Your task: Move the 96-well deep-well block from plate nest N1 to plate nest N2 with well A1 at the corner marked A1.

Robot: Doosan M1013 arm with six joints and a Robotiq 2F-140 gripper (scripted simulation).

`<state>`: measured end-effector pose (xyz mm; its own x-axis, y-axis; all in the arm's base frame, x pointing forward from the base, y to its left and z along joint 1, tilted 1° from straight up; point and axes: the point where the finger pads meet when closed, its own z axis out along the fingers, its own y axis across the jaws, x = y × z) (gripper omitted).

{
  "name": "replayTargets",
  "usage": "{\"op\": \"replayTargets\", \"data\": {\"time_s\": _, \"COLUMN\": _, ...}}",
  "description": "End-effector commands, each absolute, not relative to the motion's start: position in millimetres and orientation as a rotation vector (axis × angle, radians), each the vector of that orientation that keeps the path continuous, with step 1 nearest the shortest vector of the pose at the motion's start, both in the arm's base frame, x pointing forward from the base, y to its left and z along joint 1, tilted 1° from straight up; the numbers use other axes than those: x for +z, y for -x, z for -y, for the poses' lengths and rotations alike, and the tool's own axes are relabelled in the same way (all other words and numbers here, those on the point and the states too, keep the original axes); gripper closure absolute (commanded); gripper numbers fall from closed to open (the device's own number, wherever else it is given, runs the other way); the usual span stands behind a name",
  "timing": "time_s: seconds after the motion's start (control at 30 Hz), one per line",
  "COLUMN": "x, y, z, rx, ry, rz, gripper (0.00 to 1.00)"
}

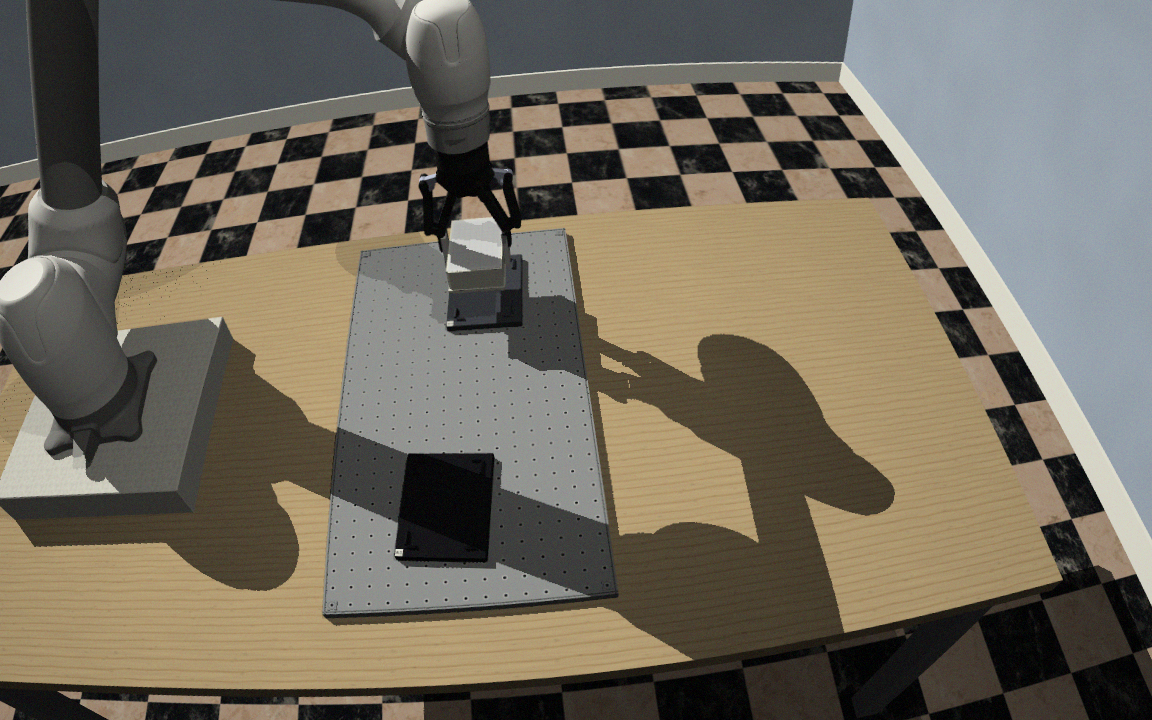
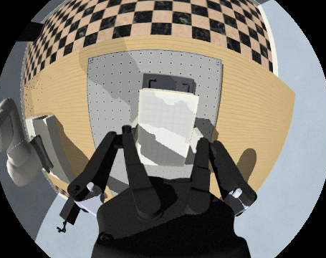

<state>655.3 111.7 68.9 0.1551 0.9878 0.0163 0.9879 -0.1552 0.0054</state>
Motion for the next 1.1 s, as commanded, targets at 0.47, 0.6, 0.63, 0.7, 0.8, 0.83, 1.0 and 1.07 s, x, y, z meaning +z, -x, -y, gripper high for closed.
{"op": "replayTargets", "data": {"time_s": 0.47, "x": 69.3, "y": -660.0, "z": -128.7, "rx": -0.025, "ry": 2.383, "rz": 2.037, "gripper": 1.00}}
{"op": "replayTargets", "data": {"time_s": 0.6, "x": 69.3, "y": -660.0, "z": -128.5, "rx": -0.025, "ry": 2.383, "rz": 2.037, "gripper": 1.00}}
{"op": "replayTargets", "data": {"time_s": 0.63, "x": 69.3, "y": -660.0, "z": -128.5, "rx": -0.025, "ry": 2.383, "rz": 2.037, "gripper": 1.00}}
{"op": "replayTargets", "data": {"time_s": 0.7, "x": 69.3, "y": -660.0, "z": -128.5, "rx": -0.025, "ry": 2.383, "rz": 2.037, "gripper": 1.00}}
{"op": "replayTargets", "data": {"time_s": 0.8, "x": 69.3, "y": -660.0, "z": -128.4, "rx": -0.025, "ry": 2.383, "rz": 2.037, "gripper": 1.00}}
{"op": "replayTargets", "data": {"time_s": 0.83, "x": 69.3, "y": -660.0, "z": -128.4, "rx": -0.025, "ry": 2.383, "rz": 2.037, "gripper": 1.00}}
{"op": "replayTargets", "data": {"time_s": 1.0, "x": 69.3, "y": -659.9, "z": -128.2, "rx": -0.025, "ry": 2.383, "rz": 2.037, "gripper": 1.00}}
{"op": "replayTargets", "data": {"time_s": 1.07, "x": 69.3, "y": -659.9, "z": -128.2, "rx": -0.025, "ry": 2.383, "rz": 2.037, "gripper": 1.00}}
